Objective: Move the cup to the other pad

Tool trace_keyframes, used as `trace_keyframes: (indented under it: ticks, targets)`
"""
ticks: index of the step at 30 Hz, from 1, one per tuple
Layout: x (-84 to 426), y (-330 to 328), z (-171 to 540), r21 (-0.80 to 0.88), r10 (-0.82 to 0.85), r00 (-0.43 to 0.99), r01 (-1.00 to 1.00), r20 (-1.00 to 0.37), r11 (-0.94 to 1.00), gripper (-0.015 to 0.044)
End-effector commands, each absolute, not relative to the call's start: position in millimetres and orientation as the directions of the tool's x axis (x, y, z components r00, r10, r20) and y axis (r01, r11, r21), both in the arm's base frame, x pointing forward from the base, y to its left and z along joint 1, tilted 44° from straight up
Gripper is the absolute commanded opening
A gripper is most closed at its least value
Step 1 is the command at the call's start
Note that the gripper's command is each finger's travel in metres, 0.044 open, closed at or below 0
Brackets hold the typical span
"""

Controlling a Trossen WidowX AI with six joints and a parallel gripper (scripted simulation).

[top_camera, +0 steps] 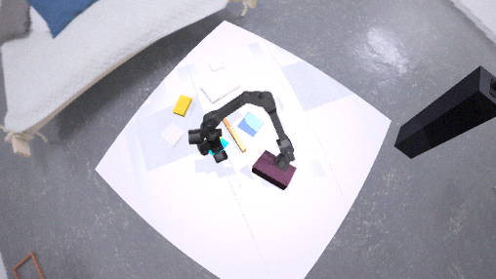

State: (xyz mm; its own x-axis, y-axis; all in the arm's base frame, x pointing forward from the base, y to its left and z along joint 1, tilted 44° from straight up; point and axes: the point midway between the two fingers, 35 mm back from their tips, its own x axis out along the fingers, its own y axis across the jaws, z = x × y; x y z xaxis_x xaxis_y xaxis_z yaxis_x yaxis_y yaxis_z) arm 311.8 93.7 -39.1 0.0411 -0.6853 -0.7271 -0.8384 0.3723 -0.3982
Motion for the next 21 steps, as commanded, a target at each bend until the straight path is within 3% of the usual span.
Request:
trace_keyframes:
  ticks: [1,6,12,21]
  targets:
    - [312.0,94.2,-38.6,-0.399,-0.685,0.042,-0.838,-0.727,0.373,0.0]
    - [312.0,94.2,-38.6,-0.399,-0.685,0.042,-0.838,-0.727,0.373,0.0]
    - [312.0,94.2,-38.6,-0.399,-0.685,0.042,-0.838,-0.727,0.373,0.0147]
    - [312.1,96.5,-36.4,-0.399,-0.685,0.042,-0.838,-0.728,0.372,0.0147]
